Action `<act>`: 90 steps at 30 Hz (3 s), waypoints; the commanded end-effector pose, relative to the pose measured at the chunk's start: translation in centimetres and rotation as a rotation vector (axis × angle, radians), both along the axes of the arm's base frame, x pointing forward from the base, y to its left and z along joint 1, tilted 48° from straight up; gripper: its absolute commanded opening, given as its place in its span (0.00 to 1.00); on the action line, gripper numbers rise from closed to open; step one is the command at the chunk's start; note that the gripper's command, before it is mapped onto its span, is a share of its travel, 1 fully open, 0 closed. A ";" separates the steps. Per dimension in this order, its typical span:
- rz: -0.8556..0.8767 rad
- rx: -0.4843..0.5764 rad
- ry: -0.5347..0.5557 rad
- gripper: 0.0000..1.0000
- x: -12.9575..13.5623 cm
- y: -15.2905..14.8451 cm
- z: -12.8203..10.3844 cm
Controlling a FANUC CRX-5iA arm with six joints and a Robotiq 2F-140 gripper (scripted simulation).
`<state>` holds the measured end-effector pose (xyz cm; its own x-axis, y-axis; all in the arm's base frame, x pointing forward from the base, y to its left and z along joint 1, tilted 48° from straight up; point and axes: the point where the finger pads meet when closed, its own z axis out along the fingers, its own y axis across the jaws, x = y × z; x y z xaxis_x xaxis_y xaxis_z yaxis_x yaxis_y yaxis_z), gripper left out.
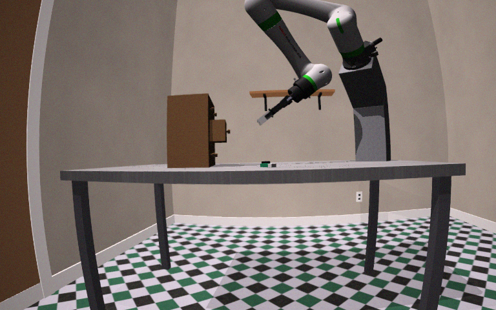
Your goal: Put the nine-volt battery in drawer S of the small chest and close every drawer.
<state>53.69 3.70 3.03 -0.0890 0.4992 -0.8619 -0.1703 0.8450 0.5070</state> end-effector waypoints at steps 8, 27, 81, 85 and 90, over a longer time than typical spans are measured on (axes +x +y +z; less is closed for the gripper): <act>0.221 -0.066 0.354 0.20 -5.4 -1.6 0.5; 0.408 -0.151 0.679 0.20 -9.2 -3.4 1.0; 0.576 -0.403 0.645 0.20 -5.7 -1.5 -1.0; 0.617 -0.496 0.595 0.20 -4.4 -0.8 -1.8; 0.670 -0.622 0.524 0.20 -2.6 0.1 -2.8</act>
